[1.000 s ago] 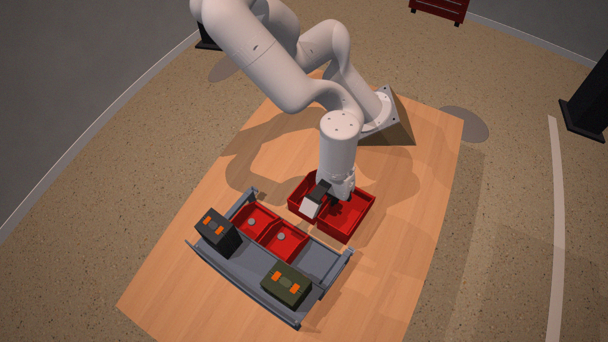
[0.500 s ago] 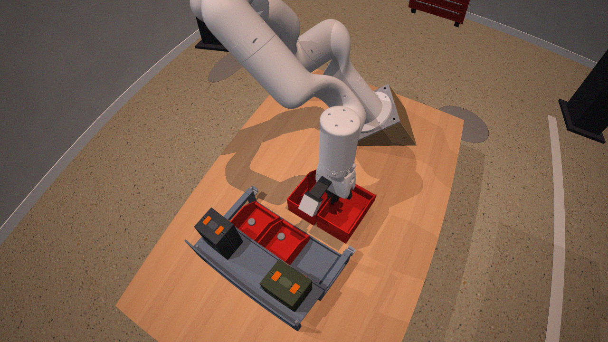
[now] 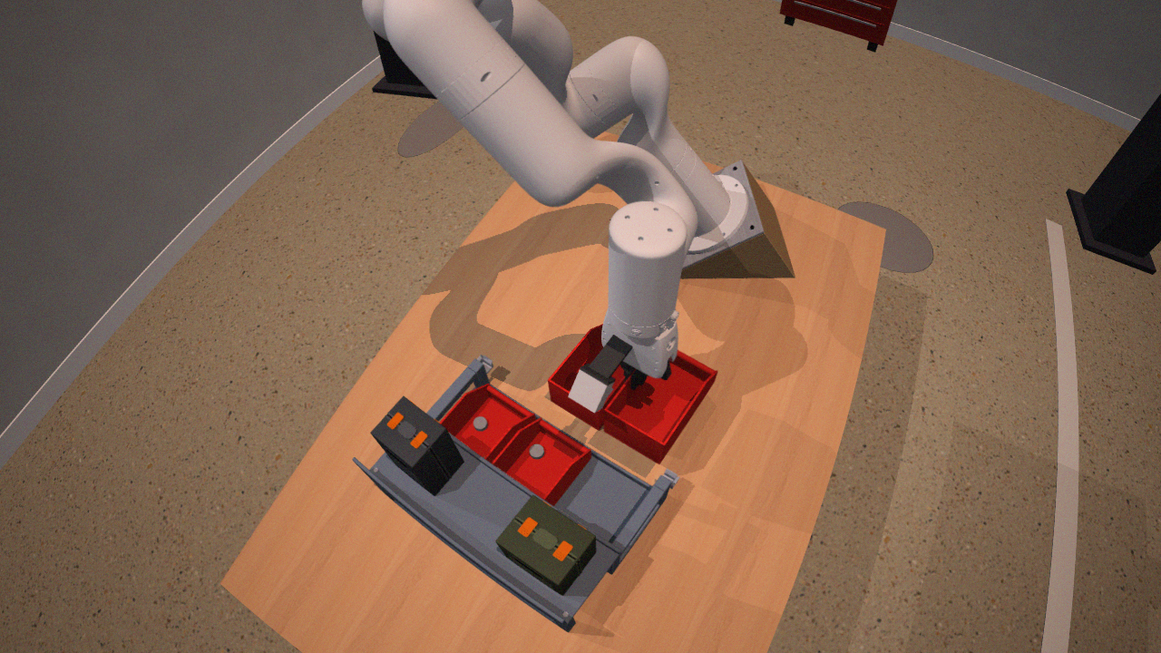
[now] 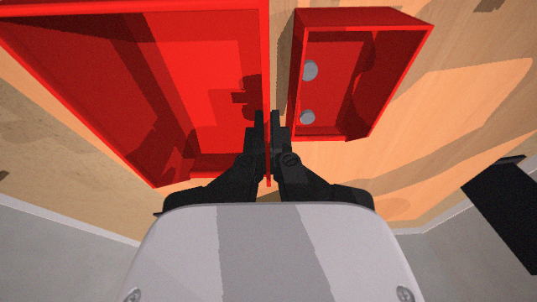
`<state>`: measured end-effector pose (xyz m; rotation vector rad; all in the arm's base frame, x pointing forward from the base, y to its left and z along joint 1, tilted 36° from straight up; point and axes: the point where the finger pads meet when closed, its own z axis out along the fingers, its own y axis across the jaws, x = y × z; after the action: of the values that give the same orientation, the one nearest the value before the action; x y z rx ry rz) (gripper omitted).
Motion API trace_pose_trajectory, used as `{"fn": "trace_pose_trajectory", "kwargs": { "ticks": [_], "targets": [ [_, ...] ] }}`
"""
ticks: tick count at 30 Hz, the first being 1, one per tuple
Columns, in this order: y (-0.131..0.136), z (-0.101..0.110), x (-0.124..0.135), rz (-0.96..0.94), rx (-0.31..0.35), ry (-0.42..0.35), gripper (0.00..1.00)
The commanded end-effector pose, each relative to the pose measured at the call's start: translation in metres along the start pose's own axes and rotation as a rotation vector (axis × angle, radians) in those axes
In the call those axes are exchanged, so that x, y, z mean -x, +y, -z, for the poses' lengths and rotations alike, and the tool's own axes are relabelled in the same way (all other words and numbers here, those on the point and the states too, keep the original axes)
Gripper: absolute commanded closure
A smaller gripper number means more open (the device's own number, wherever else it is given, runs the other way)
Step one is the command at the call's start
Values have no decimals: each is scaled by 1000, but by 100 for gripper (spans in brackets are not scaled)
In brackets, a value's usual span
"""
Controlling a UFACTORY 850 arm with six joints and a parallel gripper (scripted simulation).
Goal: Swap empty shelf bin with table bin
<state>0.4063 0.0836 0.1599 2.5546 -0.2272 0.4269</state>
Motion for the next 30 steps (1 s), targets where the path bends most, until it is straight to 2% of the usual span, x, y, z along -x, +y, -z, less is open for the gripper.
{"fn": "trace_pose_trajectory", "kwargs": {
  "ticks": [1, 8, 15, 17, 23, 24, 30],
  "targets": [
    [3, 0, 0, 0, -1, 1, 100],
    [35, 0, 3, -1, -1, 1, 100],
    [92, 0, 10, -1, -1, 1, 100],
    [92, 0, 10, -1, -1, 1, 100],
    [152, 0, 16, -1, -1, 1, 100],
    [152, 0, 16, -1, -1, 1, 100],
    [204, 0, 22, -1, -1, 1, 100]
  ]
}}
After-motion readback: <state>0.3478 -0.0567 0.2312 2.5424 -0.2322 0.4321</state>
